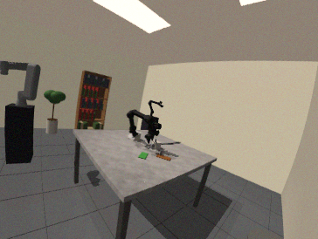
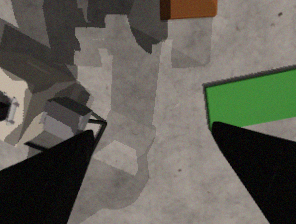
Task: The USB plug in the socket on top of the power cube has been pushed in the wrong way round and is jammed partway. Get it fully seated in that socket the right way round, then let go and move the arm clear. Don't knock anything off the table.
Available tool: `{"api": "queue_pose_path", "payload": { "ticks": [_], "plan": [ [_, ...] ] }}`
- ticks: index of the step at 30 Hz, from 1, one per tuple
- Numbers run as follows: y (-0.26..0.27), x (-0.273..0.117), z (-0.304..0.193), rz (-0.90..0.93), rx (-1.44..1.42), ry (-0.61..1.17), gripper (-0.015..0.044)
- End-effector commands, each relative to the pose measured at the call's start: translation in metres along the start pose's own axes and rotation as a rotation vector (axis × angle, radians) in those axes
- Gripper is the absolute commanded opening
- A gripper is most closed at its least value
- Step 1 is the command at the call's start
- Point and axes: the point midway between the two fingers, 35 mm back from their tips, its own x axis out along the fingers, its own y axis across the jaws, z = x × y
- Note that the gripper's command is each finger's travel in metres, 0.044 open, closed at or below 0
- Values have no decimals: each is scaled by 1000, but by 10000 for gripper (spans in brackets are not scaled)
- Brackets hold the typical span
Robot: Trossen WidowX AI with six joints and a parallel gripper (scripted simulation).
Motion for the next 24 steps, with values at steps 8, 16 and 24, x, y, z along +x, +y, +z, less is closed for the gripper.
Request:
{"api": "queue_pose_path", "payload": {
  "ticks": [8,16,24],
  "plan": [
    [150,-10,17,-55,-1027,147,440],
    [150,-11,17,-55,-1027,147,440],
    [150,-7,16,-55,-1026,147,440]
  ]
}}
